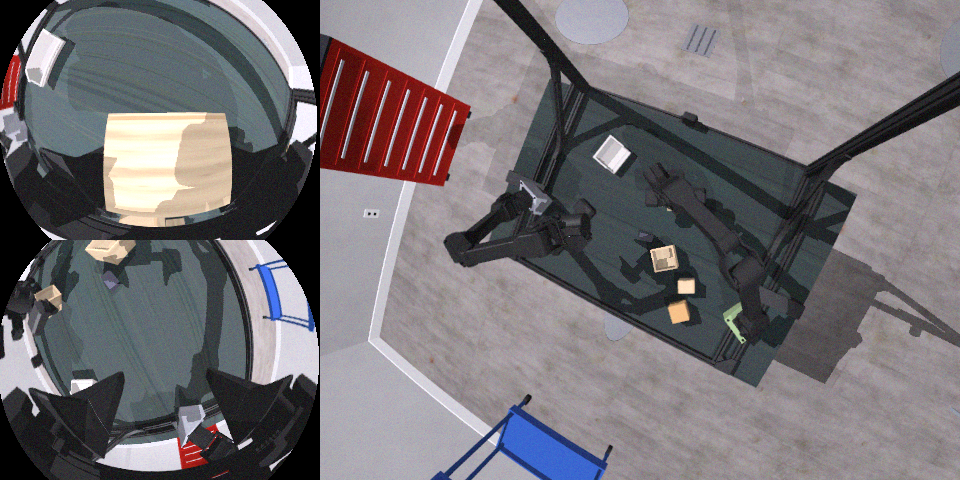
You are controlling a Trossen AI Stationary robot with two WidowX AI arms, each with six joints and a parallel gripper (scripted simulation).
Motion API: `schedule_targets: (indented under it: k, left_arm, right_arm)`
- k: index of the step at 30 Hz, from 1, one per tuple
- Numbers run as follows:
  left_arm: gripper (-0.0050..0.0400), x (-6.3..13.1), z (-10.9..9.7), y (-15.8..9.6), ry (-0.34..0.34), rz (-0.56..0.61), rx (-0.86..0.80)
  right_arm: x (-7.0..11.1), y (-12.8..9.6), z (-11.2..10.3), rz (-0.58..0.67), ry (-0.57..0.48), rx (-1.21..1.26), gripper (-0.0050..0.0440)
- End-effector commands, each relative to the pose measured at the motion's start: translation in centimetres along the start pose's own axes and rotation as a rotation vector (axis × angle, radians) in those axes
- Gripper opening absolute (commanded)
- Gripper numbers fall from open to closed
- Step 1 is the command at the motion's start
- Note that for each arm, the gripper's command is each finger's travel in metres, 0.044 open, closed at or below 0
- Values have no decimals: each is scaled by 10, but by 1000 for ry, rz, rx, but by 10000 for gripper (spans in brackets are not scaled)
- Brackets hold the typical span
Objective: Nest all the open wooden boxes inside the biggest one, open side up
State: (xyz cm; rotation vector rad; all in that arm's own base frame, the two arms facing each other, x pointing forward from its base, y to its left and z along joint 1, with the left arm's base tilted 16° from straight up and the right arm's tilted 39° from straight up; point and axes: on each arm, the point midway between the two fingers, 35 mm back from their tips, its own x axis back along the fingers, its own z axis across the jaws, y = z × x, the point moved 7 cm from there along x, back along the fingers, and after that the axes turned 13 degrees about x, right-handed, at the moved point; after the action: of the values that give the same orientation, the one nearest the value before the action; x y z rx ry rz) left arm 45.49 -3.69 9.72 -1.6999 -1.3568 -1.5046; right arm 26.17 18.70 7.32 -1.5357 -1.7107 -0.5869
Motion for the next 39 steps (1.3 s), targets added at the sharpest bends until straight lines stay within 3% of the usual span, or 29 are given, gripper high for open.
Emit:
schedule_targets:
  k: [1, 22, 37, 39]
  left_arm:
    - [0, -7, 2, 3, 3, 43, 1]
    - [0, -6, -2, 17, 33, 171, -1]
    - [360, -6, -2, 17, 33, 171, -1]
    - [360, -6, -2, 17, 33, 171, -1]
  right_arm:
    - [0, 0, 0, -1, -1, -1, 400]
    - [0, 0, 0, -1, -1, -1, 400]
    - [0, 0, 0, -1, -1, -1, 400]
    - [0, 0, 0, -1, -1, -1, 400]
